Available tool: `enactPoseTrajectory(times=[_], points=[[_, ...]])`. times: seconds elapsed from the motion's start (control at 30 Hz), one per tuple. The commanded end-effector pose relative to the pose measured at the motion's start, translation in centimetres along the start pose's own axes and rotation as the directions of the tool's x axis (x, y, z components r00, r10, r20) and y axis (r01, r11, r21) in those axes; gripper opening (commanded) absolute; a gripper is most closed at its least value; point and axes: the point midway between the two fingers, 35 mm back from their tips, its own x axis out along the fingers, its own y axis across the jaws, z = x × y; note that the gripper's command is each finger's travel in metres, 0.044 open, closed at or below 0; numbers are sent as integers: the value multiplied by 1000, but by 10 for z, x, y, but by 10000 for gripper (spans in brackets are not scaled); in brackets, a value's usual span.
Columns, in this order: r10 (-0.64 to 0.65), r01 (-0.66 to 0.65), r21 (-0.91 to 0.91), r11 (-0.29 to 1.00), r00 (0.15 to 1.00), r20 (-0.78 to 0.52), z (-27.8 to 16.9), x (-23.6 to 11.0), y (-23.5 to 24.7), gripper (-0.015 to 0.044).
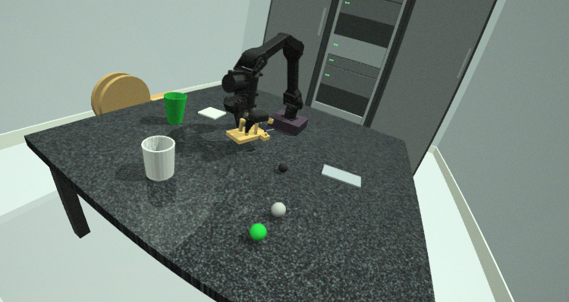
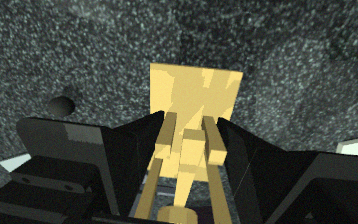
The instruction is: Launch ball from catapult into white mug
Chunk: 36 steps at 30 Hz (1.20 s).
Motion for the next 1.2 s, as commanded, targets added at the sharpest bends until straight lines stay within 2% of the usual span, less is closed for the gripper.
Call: enactPoseTrajectory(times=[0.0, 0.37, 1.17], points=[[2, -1, -90, 996, 1000, 7, 28, 0, -30, 0], [2, -1, -95, 995, 1000, 7, 29, 2, -30, 0], [2, -1, -96, 995, 1000, 7, 31, 41, -28, 0]])
